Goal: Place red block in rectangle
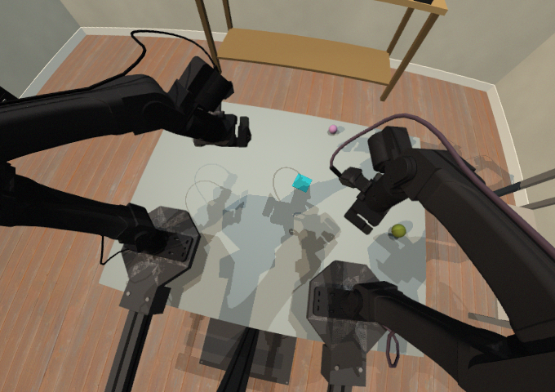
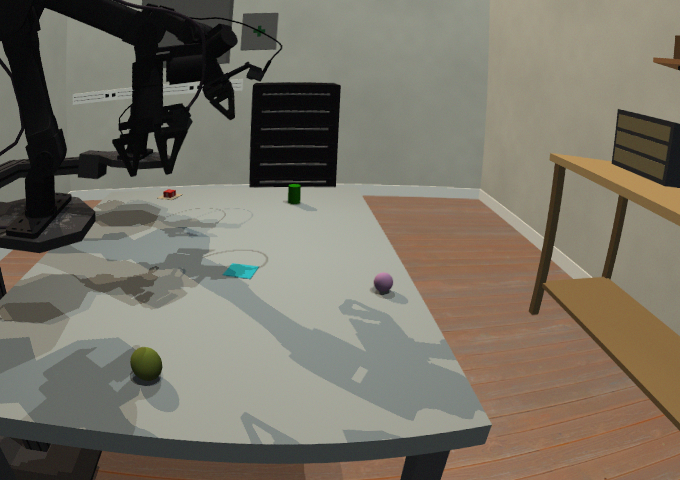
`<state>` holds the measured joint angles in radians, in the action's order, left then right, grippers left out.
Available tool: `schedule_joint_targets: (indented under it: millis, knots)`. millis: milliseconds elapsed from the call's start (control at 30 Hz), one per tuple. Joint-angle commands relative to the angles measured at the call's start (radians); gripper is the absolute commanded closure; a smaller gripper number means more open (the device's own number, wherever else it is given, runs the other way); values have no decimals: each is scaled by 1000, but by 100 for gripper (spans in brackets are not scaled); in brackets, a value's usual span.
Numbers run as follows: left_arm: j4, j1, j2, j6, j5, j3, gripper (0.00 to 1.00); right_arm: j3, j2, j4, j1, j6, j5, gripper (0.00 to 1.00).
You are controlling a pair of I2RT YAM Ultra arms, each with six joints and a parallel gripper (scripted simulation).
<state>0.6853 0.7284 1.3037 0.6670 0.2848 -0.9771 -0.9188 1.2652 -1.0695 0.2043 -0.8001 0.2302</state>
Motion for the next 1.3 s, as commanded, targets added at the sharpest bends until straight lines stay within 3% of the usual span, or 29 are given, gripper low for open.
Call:
schedule_joint_targets:
  millis: [0,400,467,1267]
  knots:
    - [-23,-66,-45,100,73,38,0,6,-8,41,22,18,-5,0]
    - [-39,-406,-98,393,255,239,0,26,-43,271,224,139,-32,0]
    - [-39,-406,-98,393,255,239,0,26,-43,271,224,139,-32,0]
    - [-62,-946,-168,857,537,549,0,124,-104,921,916,477,-65,0]
